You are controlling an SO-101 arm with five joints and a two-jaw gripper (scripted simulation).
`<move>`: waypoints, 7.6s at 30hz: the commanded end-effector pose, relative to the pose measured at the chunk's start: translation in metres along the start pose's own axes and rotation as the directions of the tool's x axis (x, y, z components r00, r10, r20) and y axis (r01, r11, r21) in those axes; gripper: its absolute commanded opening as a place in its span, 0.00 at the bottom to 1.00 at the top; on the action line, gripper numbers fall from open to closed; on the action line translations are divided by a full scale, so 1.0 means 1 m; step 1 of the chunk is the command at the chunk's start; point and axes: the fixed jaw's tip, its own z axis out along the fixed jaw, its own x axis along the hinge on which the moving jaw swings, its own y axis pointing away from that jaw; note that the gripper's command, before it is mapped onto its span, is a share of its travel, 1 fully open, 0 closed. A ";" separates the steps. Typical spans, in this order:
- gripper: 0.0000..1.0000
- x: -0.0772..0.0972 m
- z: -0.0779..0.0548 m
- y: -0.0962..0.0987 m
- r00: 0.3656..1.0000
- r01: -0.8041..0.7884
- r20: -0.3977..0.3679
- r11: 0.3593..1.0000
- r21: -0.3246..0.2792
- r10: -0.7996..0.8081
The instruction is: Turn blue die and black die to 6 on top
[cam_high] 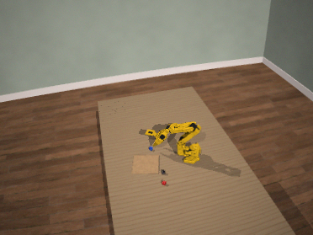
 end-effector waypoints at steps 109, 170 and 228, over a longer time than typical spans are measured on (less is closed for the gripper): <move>0.25 0.100 -0.069 0.131 0.642 0.737 0.257 0.487 -0.469 -0.723; 0.25 0.063 -0.108 0.147 0.670 0.740 0.565 0.490 -0.461 -0.481; 0.25 0.050 -0.122 0.134 -0.636 0.761 0.507 -0.582 0.286 -0.583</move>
